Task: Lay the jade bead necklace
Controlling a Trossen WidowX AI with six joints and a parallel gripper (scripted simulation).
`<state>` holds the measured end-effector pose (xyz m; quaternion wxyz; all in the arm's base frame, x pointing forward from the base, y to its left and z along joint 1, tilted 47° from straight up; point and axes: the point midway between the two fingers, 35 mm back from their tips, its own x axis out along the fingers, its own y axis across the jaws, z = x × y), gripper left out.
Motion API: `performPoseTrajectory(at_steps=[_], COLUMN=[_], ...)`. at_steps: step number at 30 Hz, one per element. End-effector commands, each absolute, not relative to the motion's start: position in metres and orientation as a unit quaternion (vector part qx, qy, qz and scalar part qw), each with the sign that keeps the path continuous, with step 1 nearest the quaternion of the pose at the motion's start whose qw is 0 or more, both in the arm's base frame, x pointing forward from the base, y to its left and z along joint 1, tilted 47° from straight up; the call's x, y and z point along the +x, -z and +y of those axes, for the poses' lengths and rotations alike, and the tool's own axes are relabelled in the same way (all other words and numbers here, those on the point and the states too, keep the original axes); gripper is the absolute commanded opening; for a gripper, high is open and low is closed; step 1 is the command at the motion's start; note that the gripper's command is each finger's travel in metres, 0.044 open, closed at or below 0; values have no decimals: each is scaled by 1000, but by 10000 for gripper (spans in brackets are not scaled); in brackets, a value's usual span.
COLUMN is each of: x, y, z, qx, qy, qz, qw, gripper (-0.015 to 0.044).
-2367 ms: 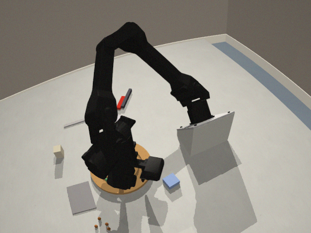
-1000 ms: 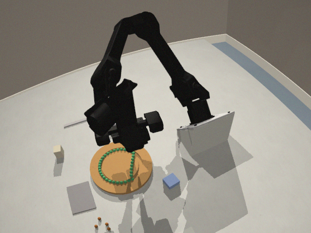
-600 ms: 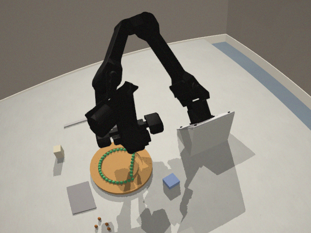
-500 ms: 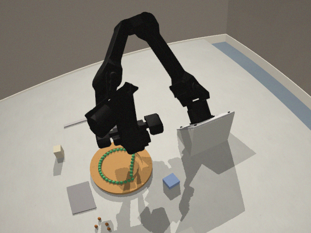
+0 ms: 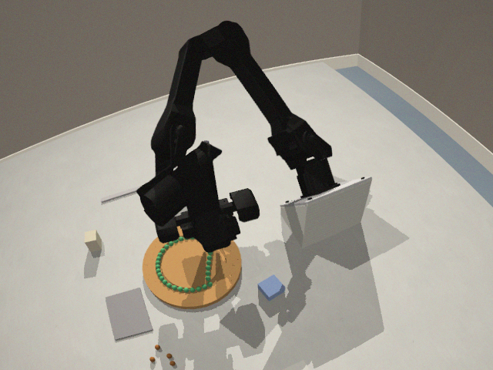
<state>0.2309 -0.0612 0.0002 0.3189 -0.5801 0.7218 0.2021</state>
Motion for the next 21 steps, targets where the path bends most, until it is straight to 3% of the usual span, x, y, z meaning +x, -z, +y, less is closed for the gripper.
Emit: performPoseTrajectory(at_steps=[1,3,8,21], x=[229,229,230,230], y=[3,3,2,2], z=[-65,-65,-63,-63], qx=[-582,-582,-580,-580], qy=[-203,-203,-202,-202], qz=[723,723,723,723], qw=[314,314,318,318], gripper=[120,120,0,0])
